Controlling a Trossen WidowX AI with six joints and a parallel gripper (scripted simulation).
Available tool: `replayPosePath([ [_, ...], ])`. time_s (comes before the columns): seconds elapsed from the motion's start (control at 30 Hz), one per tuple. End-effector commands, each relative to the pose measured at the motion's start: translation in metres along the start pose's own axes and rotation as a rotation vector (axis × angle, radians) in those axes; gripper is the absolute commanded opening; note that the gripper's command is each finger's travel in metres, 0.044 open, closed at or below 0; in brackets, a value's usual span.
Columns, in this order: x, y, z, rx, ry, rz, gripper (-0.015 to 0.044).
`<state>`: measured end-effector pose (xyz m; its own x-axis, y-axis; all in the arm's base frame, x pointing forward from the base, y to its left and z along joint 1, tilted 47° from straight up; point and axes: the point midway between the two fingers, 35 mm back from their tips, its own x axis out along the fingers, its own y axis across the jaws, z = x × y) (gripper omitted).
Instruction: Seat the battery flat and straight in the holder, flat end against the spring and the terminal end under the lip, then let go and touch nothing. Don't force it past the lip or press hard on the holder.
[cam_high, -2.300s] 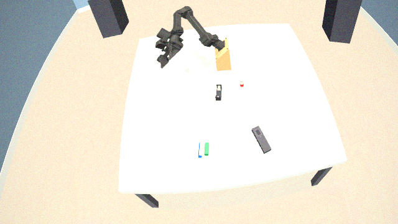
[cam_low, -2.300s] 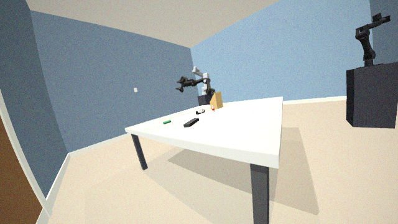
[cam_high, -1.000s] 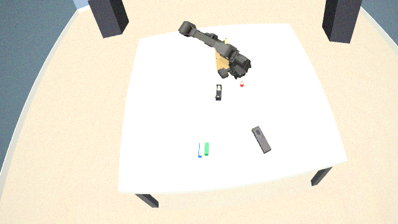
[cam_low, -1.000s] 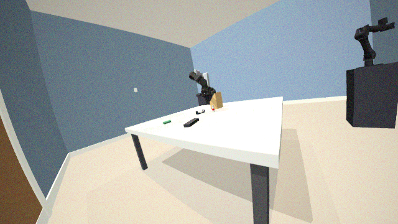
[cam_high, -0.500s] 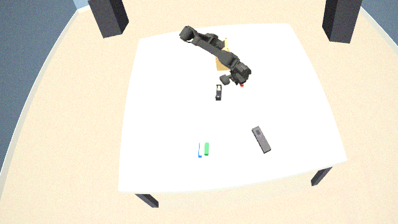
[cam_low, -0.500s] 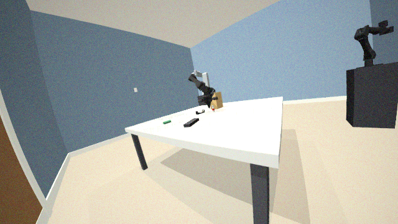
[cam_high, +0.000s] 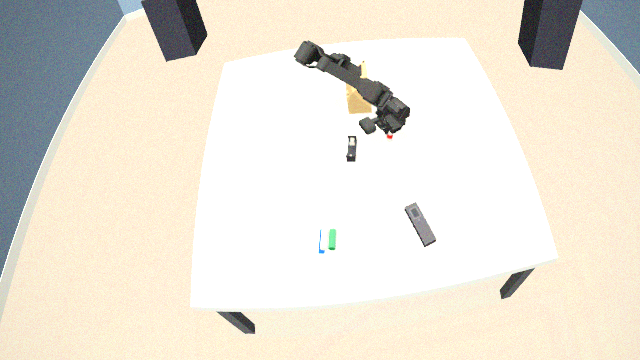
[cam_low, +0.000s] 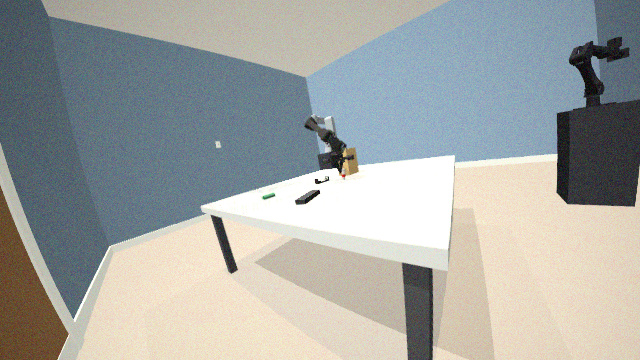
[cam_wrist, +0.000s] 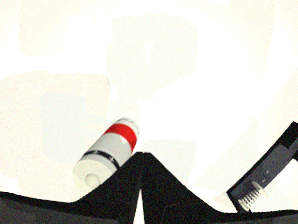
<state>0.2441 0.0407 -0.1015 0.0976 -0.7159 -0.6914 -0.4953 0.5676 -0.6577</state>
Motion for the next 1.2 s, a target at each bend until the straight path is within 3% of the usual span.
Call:
replayPosePath([
  [0.0,0.000,0.007,0.002,0.007,-0.003,0.006,0.0000],
  [0.77,0.000,0.035,-0.002,-0.002,0.004,0.001,0.0000],
  [1.03,-0.074,0.037,0.001,0.006,-0.002,0.008,0.0000],
  [1.17,-0.080,0.037,0.000,0.007,-0.002,0.008,0.0000],
])
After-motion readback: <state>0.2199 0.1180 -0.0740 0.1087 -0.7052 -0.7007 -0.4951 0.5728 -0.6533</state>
